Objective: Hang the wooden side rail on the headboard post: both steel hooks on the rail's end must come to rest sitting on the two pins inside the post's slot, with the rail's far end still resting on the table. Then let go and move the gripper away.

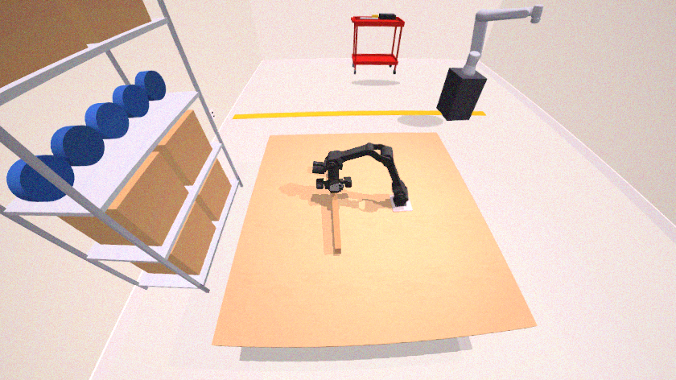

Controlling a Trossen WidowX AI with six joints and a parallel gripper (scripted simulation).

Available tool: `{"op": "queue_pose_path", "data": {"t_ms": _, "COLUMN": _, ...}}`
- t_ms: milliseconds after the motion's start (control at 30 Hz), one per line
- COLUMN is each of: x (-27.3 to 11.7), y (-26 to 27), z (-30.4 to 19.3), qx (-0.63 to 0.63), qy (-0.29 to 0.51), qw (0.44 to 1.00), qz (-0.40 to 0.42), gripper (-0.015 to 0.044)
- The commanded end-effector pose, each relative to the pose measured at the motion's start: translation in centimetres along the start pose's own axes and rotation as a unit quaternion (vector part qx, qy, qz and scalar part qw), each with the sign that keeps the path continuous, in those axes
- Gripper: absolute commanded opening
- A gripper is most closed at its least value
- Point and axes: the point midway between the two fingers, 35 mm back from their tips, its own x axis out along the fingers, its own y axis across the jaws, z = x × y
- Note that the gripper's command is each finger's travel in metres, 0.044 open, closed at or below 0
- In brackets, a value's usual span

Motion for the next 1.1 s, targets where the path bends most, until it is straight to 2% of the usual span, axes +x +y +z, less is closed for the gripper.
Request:
{"op": "queue_pose_path", "data": {"t_ms": 0, "x": -0.26, "y": -0.04, "z": -0.21, "qx": -0.001, "qy": 0.003, "qw": 1.000, "qz": -0.003, "gripper": 0.0000}}
{"op": "queue_pose_path", "data": {"t_ms": 1067, "x": -0.28, "y": -0.20, "z": -0.50, "qx": -0.001, "qy": 0.004, "qw": 1.000, "qz": -0.003, "gripper": 0.0000}}
